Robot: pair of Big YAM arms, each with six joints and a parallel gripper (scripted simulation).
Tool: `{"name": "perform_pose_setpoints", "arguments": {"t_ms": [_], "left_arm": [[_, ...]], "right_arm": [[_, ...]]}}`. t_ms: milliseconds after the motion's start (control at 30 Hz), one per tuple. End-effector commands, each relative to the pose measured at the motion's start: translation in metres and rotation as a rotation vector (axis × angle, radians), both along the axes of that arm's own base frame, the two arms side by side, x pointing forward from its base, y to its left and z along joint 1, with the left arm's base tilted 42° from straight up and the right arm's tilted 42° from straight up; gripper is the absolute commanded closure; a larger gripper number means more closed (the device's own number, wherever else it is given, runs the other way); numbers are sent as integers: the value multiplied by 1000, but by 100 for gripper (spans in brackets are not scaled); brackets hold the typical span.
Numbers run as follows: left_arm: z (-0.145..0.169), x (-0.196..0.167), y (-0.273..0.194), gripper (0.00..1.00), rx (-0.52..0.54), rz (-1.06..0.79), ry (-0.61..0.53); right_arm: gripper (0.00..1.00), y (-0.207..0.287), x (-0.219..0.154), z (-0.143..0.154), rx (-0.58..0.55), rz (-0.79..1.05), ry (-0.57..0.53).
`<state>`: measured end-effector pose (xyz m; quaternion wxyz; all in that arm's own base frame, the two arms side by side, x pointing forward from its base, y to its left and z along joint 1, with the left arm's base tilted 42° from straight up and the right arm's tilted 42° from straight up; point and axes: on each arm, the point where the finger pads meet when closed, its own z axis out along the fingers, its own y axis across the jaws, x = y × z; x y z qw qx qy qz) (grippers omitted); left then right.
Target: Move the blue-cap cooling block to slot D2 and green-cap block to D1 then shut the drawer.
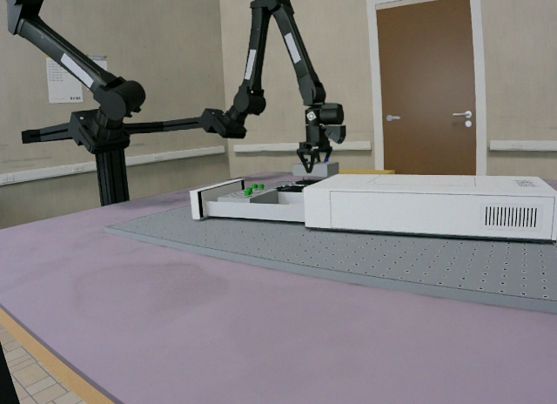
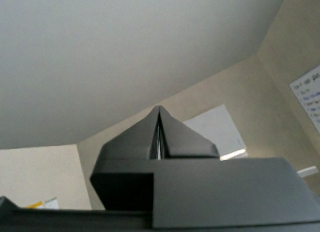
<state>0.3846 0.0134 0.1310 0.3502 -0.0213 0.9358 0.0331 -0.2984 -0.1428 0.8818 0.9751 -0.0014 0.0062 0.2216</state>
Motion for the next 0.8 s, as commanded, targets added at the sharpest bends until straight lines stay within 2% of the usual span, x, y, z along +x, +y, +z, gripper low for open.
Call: {"name": "perform_pose_setpoints", "arguments": {"t_ms": [0, 133, 767], "left_arm": [[20, 4, -1, 100, 7, -12, -52], [32, 6, -3, 100, 6, -13, -61], [44, -2, -5, 100, 0, -9, -64]], "right_arm": [[100, -6, -10, 1, 7, -1, -16], [100, -6, -10, 1, 7, -1, -16], [100, -6, -10, 1, 7, -1, -16]]}}
